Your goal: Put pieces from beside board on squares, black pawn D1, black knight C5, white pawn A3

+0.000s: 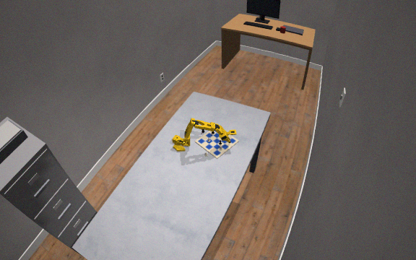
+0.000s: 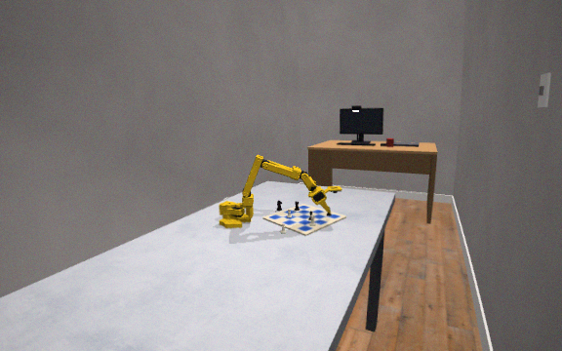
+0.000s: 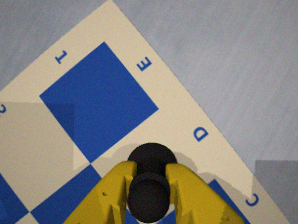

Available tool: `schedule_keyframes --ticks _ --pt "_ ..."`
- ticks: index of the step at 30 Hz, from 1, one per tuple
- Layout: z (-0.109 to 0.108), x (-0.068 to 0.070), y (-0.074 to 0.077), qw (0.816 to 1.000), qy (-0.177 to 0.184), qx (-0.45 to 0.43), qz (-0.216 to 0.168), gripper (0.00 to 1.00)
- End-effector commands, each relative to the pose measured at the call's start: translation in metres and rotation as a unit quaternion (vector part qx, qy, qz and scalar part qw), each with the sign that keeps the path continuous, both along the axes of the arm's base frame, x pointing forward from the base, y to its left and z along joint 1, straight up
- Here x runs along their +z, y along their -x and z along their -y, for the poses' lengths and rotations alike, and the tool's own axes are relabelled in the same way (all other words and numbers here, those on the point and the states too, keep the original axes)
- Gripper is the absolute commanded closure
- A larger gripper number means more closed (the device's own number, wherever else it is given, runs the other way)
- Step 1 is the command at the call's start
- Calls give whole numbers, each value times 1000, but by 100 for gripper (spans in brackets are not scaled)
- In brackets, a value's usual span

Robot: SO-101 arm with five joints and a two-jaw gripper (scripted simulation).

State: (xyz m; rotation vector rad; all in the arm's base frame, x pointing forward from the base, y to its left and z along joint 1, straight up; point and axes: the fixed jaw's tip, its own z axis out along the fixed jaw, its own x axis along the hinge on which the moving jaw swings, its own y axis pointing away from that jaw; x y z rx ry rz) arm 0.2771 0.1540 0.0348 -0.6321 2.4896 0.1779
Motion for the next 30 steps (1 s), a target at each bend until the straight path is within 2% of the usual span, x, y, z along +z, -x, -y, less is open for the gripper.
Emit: schedule_keyframes --ticks 1,14,30 --pt "0 -11 7 1000 5 3 -12 100" --pt "2 -15 10 1000 5 3 -13 100" --pt "1 -7 8 1000 5 3 -12 100"
